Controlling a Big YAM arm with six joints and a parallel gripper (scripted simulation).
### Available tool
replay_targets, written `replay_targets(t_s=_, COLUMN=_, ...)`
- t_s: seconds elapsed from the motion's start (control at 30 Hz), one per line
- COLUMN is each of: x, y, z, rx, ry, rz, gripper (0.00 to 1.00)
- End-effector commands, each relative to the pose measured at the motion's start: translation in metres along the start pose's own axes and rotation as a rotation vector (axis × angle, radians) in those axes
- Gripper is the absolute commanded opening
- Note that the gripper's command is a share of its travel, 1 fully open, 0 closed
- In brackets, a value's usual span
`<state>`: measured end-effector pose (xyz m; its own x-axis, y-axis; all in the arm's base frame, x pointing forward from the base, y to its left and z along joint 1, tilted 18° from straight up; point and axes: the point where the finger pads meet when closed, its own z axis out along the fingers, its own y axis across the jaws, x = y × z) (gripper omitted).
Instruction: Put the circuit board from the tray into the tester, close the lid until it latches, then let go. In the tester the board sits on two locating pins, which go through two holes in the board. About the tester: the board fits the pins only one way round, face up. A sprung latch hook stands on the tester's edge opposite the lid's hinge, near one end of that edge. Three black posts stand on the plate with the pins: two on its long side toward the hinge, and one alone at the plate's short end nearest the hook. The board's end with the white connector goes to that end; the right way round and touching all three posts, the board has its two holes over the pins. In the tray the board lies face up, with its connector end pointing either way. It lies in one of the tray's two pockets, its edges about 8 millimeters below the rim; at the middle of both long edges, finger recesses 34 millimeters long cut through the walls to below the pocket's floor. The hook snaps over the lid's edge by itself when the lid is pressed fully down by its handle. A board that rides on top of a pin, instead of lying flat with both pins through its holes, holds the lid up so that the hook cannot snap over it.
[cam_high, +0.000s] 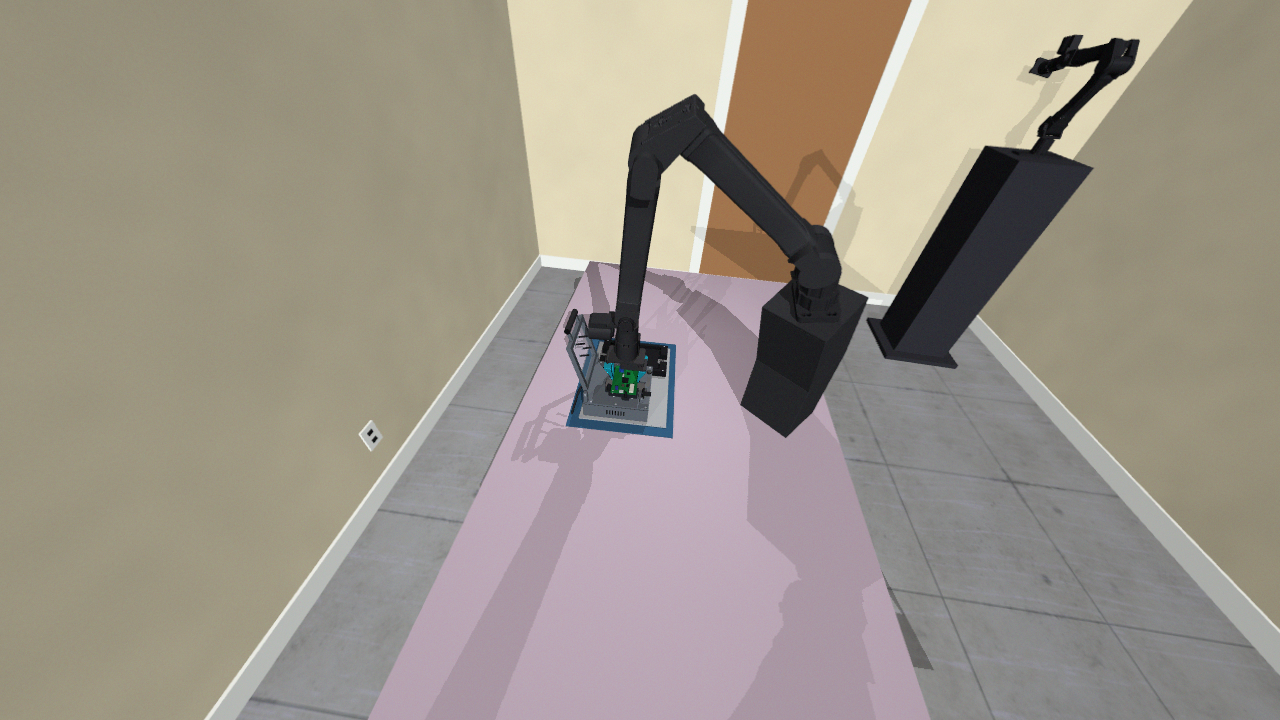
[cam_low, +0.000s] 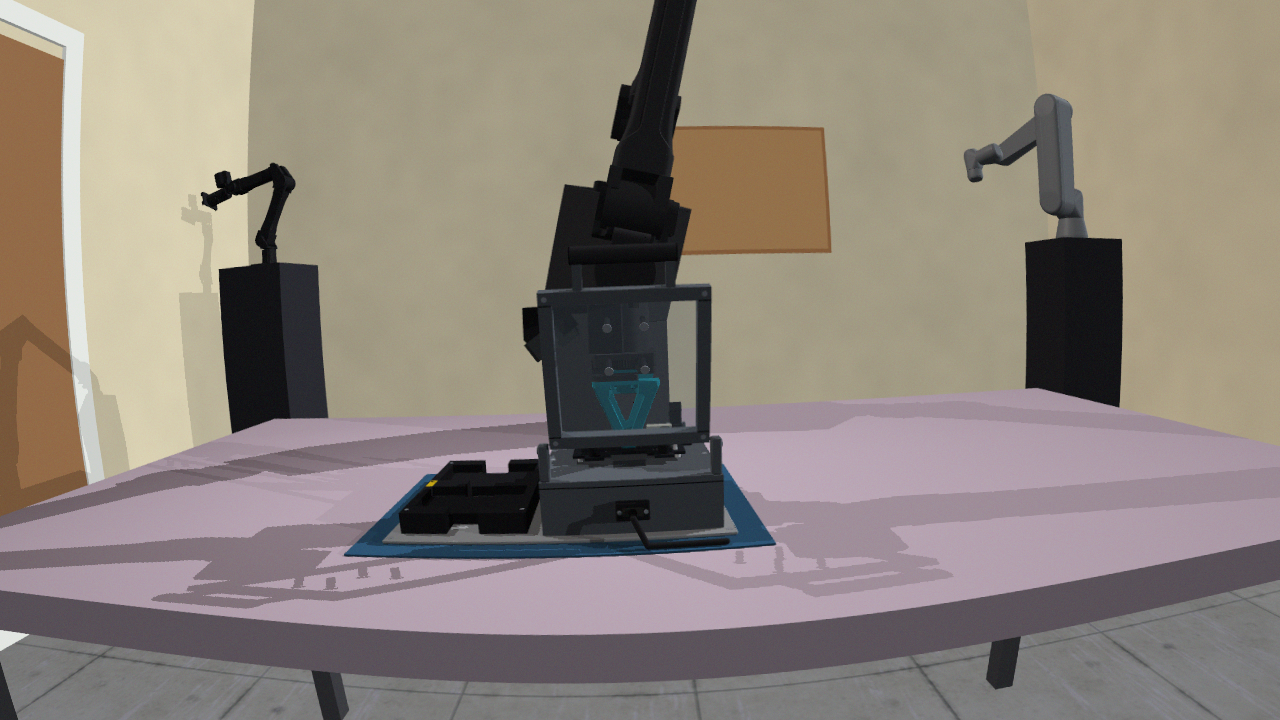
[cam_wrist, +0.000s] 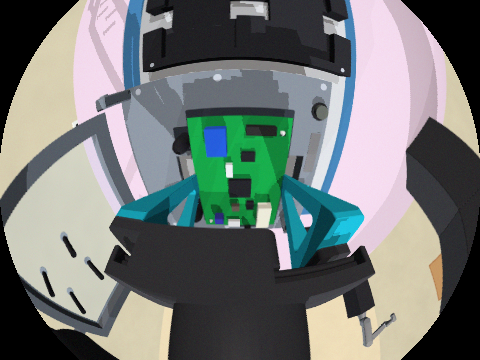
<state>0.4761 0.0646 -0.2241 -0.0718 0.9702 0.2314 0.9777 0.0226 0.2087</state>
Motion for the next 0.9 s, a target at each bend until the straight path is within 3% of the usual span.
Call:
replay_targets(t_s=0.0, x=0.0057, y=0.0100, z=0.0028, rx=-0.013, ry=-0.001, rz=-0.004, gripper=0.72)
replay_targets(t_s=0.87, x=0.0064, y=0.0146, z=-0.0007, rx=-0.023, ry=-0.001, rz=-0.008, gripper=0.72)
